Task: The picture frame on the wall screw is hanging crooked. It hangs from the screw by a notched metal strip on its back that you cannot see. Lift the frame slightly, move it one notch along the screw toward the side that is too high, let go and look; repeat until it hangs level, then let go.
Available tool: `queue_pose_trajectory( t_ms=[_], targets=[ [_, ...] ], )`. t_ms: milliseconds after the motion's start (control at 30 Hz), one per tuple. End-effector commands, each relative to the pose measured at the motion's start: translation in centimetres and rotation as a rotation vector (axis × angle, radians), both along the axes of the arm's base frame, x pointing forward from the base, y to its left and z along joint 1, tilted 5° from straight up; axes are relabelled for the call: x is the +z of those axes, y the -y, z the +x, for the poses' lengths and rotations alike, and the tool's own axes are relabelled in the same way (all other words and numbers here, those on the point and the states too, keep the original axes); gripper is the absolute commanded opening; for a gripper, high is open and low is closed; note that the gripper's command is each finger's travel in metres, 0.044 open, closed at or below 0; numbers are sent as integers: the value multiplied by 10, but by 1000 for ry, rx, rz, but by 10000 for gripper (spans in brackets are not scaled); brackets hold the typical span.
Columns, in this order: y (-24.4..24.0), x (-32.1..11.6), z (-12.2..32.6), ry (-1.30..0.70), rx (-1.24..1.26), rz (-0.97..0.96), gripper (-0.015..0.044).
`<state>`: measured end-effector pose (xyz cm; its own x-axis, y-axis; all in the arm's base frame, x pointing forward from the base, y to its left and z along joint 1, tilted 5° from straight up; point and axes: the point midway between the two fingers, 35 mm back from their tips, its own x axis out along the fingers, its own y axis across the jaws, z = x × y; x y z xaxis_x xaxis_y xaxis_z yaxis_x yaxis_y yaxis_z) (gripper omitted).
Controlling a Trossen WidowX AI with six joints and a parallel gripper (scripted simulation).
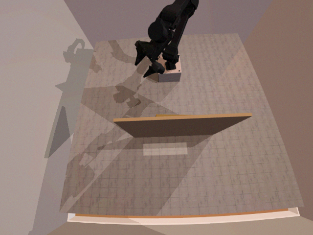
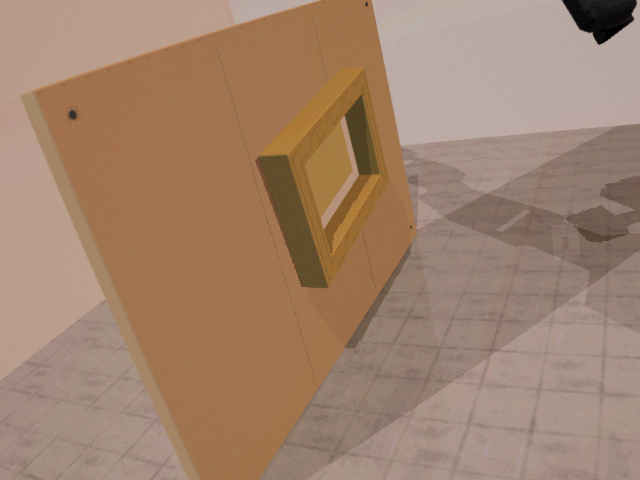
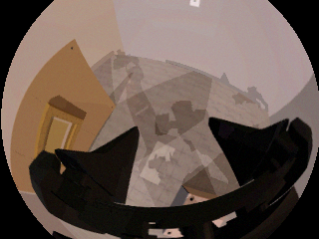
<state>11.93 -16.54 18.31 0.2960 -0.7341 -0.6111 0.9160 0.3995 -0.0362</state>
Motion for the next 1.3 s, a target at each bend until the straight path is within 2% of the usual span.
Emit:
queue_pose_trajectory(
  t_ms=[0,67,133,167,333,467,533,1267],
  targets=[
    [0,1,2,19,2,1,374],
    [-5,6,22,171,19,17,321],
    [-15,16,50,404,57,66,269],
    [-22,22,63,517,81,101,260],
    [-71,59,113,1022,243,378,260],
    [-120,91,127,1313,405,692,260],
    [-128,96,128,1351,435,752,260],
    [-128,96,128,1351,435,752,260]
  ],
)
